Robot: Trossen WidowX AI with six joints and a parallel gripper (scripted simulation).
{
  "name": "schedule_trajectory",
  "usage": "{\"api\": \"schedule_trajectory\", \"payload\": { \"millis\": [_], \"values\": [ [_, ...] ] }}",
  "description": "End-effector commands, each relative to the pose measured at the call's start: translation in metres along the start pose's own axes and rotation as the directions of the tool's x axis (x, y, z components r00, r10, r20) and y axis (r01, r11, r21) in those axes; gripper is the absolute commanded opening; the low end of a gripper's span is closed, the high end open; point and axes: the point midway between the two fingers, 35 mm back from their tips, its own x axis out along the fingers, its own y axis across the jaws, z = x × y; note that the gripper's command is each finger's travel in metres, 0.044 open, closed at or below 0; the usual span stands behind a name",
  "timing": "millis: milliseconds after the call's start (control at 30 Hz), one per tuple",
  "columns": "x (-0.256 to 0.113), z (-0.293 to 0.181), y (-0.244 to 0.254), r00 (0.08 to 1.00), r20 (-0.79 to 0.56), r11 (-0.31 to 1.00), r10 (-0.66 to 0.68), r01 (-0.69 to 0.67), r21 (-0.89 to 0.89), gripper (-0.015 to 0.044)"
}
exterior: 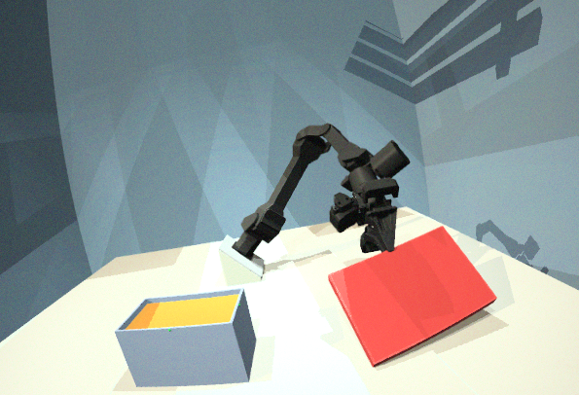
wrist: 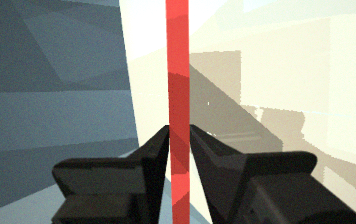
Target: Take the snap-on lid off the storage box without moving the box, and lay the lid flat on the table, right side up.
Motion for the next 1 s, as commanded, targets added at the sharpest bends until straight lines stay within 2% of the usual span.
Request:
{"api": "schedule_trajectory", "payload": {
  "millis": [0, 967],
  "values": [
    [0.007, 0.005, -0.012, 0.999, 0.013, 0.999, -0.031, 0.031, 0.012, 0.0000],
    [0.021, 0.005, -0.030, 0.999, 0.012, 0.999, -0.031, 0.031, 0.013, 0.0000]
  ]
}}
